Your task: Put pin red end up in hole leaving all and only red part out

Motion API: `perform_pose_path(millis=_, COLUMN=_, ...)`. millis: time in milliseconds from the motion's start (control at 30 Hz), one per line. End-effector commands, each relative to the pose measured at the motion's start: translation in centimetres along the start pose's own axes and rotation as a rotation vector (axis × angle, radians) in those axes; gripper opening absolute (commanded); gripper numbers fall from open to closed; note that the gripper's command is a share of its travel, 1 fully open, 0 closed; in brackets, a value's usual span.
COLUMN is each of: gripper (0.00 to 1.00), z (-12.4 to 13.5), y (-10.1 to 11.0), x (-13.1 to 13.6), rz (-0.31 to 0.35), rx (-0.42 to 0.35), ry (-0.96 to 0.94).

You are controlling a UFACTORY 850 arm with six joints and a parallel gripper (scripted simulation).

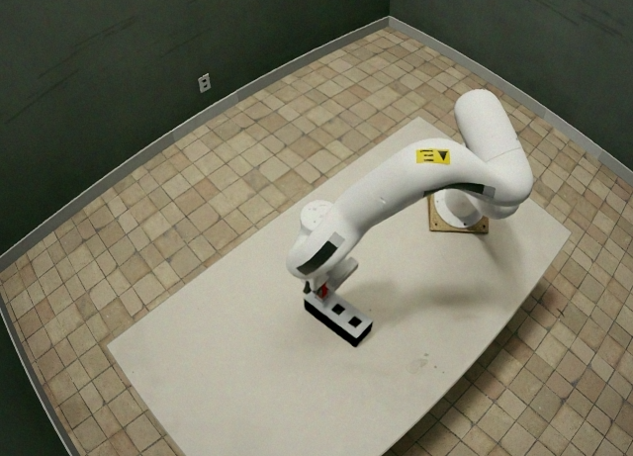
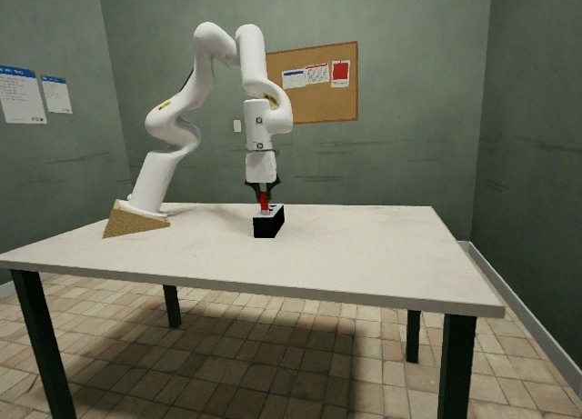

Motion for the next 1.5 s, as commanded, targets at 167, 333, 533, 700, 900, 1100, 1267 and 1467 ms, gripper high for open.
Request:
perform_pose_path(millis=167, gripper=0.0, z=0.03, y=-0.01, x=0.1, rz=0.002, rx=-0.001, ry=0.001)
perform_pose_path(millis=333, gripper=0.0, z=0.09, y=0.0, x=0.04, rz=0.002, rx=-0.001, ry=0.001)
perform_pose_path(millis=533, gripper=0.0, z=0.09, y=0.0, x=0.04, rz=0.002, rx=-0.001, ry=0.001)
perform_pose_path(millis=700, gripper=0.0, z=0.09, y=0.0, x=0.04, rz=0.002, rx=-0.001, ry=0.001)
perform_pose_path(millis=900, gripper=0.0, z=0.02, y=-0.4, x=0.13, rz=0.002, rx=-0.001, ry=0.001)
perform_pose_path(millis=1100, gripper=0.0, z=0.02, y=-0.4, x=0.13, rz=0.002, rx=-0.001, ry=0.001)
perform_pose_path(millis=1267, gripper=0.0, z=0.02, y=-0.4, x=0.13, rz=0.002, rx=-0.001, ry=0.001)
perform_pose_path(millis=1467, gripper=0.0, z=0.07, y=-0.4, x=0.08, rz=0.002, rx=-0.001, ry=0.001)
Point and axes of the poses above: the point where the finger pads meet when closed, its own y axis back along the fingers, its own x axis across the jaws, z = x × y, the point moved 5 cm from there along y, back along the fingers, and after that the axes turned 2 degrees about -y, right-handed, at the moved point
